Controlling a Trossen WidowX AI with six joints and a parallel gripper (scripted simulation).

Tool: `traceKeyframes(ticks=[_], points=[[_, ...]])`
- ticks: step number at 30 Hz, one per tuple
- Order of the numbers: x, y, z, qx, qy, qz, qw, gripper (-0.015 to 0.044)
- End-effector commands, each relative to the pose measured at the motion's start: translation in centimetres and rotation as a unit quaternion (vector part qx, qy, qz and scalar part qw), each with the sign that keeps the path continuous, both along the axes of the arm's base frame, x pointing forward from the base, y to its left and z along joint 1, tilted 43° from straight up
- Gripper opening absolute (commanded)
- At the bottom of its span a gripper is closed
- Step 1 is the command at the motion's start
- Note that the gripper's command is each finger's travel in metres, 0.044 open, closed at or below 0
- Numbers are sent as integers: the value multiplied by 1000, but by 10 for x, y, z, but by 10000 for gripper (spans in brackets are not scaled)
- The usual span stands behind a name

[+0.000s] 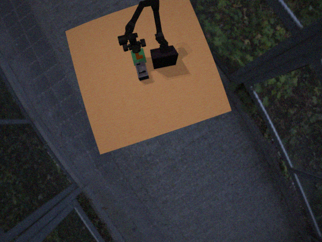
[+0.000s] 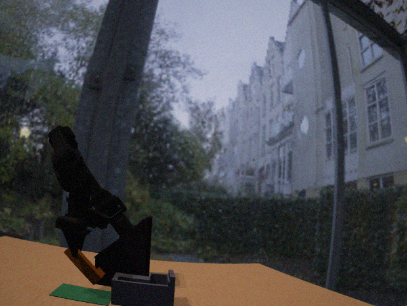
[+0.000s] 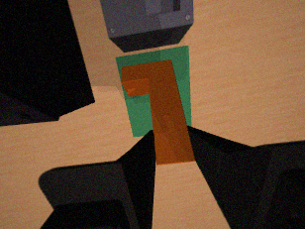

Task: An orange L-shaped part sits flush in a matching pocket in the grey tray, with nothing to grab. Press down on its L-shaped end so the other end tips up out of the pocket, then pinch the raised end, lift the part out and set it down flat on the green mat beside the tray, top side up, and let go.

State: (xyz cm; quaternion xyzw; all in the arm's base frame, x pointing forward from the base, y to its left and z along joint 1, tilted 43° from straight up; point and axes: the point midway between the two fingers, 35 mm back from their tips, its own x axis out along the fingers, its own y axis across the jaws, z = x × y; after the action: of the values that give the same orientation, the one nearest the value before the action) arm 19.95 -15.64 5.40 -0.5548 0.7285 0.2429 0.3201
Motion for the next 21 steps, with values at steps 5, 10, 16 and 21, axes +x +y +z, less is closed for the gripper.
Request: traceKeyframes(ticks=[5,10,16,21], points=[[-6,-9,-11,-1,8,0,1000,0],[-8,-14,-16,-2,8,0,1000,0],[-10,-20,-23,-2,8,0,1000,0],[-10,-21,-24,-2,8,0,1000,0]])
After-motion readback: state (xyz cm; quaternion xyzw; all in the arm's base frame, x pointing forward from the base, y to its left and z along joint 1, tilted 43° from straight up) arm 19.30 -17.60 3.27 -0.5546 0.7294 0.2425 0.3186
